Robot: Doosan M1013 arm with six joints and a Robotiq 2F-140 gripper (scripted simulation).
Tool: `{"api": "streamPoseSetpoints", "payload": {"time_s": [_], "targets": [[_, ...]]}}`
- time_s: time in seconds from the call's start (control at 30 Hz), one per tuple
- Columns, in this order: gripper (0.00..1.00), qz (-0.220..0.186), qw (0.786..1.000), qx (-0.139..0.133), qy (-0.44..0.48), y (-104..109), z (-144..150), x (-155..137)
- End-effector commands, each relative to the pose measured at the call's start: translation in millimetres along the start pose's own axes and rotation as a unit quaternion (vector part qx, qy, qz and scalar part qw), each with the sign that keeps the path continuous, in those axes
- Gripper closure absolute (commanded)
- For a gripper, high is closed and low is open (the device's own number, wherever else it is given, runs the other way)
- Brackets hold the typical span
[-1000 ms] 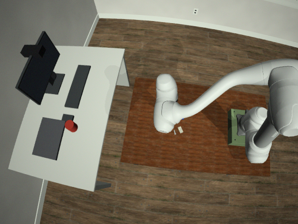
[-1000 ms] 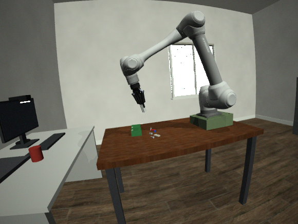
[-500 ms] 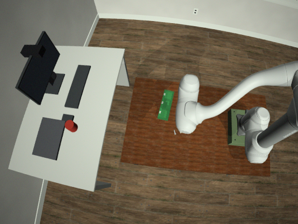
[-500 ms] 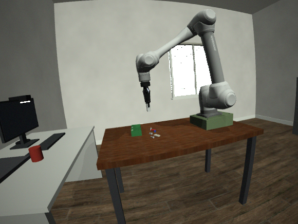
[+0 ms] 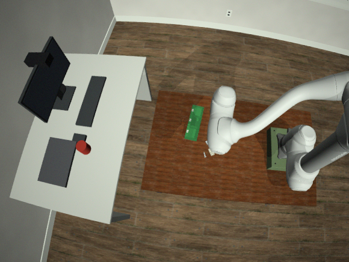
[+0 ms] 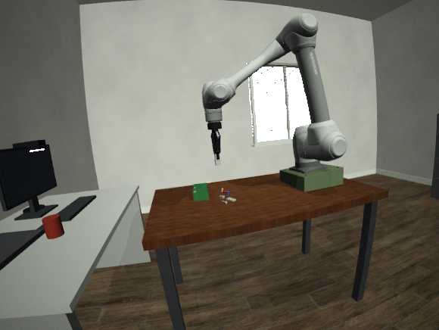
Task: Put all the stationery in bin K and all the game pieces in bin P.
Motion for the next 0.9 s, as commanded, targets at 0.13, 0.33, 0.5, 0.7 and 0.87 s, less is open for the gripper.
{"api": "streamPoseSetpoints", "payload": {"time_s": [0.13, 0.33, 0.5, 0.7, 0.87], "targets": [[0.95, 0.000, 1.000, 0.001, 0.002, -28.2, 49.3, 26.3], [0.95, 0.000, 1.000, 0.001, 0.002, -43.2, 75.7, 40.2], [0.95, 0.000, 1.000, 0.001, 0.002, -61.9, 108.6, 57.5], [0.95, 0.000, 1.000, 0.001, 0.002, -84.4, 148.2, 78.3], [0.95, 0.000, 1.000, 0.001, 0.002, -95.6, 167.9, 88.6]]}}
Point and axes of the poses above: the point where the finger pads meet when closed, its own y axis back along the fingers, its own z axis across the jaws, x = y × z, the point moved 8 cm from there along y, back along the fingers, and after that the axes turned 3 degrees about -y, right-handed, at the moved point
